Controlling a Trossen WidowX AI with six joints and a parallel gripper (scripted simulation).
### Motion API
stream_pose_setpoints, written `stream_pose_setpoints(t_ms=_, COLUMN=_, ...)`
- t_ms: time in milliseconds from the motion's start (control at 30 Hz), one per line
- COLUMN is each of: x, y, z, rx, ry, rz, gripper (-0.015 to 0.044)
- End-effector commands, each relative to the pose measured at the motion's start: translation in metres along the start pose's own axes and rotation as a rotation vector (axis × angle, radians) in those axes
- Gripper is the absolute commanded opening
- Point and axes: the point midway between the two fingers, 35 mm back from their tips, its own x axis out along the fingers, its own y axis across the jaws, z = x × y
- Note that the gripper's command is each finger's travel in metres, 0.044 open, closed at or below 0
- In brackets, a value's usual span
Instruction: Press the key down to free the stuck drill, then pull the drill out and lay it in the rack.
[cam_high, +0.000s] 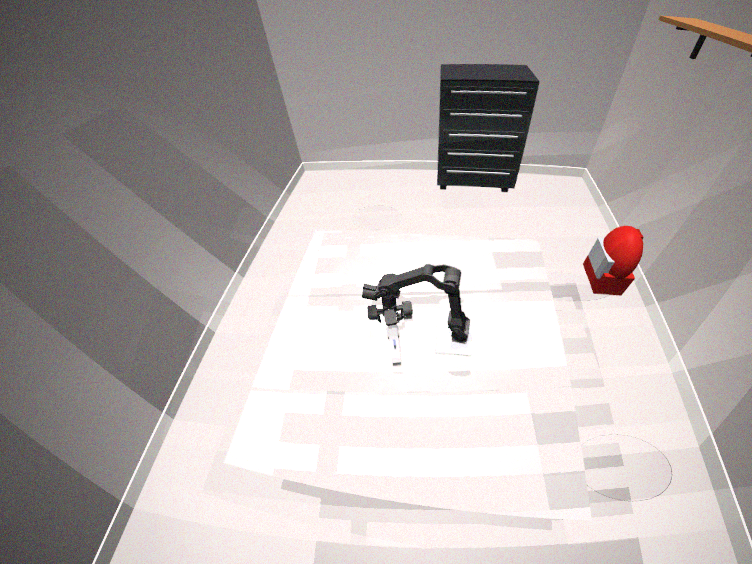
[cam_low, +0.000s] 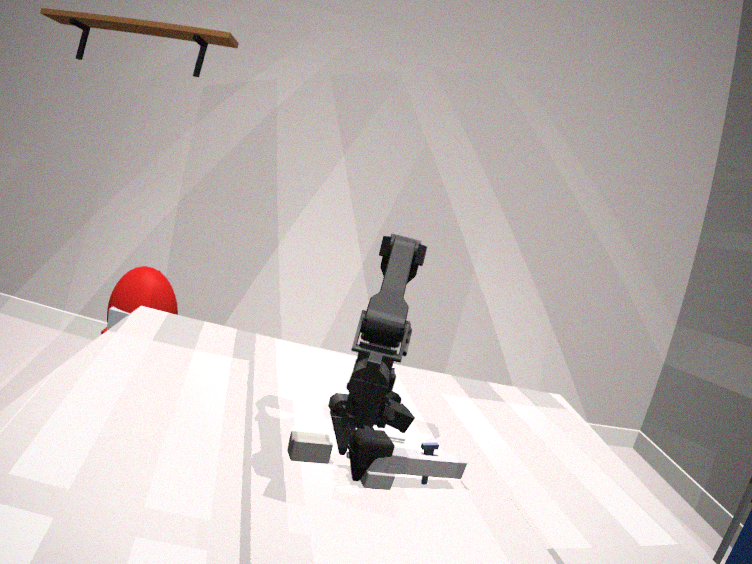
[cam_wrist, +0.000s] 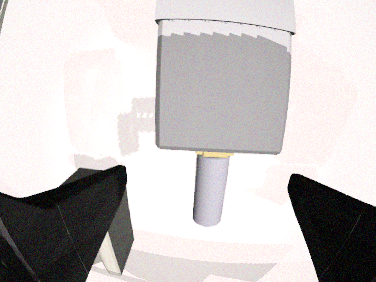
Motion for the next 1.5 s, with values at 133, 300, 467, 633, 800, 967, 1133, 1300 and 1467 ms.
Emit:
stream_pose_setpoints(t_ms=133, x=0.012, y=0.002, z=0.004, rx=0.003, ry=0.001, rz=0.006, gripper=0.044)
stream_pose_setpoints(t_ms=300, x=0.009, y=0.001, z=0.003, rx=-0.001, ry=-0.001, rz=0.003, gripper=0.0361)
stream_pose_setpoints(t_ms=467, x=0.009, y=0.001, z=0.003, rx=-0.001, ry=-0.001, rz=0.003, gripper=0.023)
stream_pose_setpoints(t_ms=633, x=0.009, y=0.001, z=0.003, rx=-0.001, ry=-0.001, rz=0.003, gripper=0.0099)
stream_pose_setpoints(t_ms=800, x=0.009, y=0.001, z=0.003, rx=-0.001, ry=-0.001, rz=0.003, gripper=0.0007)
stream_pose_setpoints(t_ms=967, x=0.009, y=0.001, z=0.003, rx=-0.001, ry=-0.001, rz=0.003, gripper=0.0)
stream_pose_setpoints(t_ms=1133, x=0.009, y=0.001, z=-0.002, rx=0.003, ry=0.001, rz=0.006, gripper=0.0)
stream_pose_setpoints(t_ms=1300, x=0.009, y=0.001, z=-0.007, rx=0.003, ry=0.002, rz=0.006, gripper=0.0)
stream_pose_setpoints(t_ms=1467, x=0.008, y=0.001, z=-0.013, rx=0.003, ry=0.002, rz=0.006, gripper=0.0)
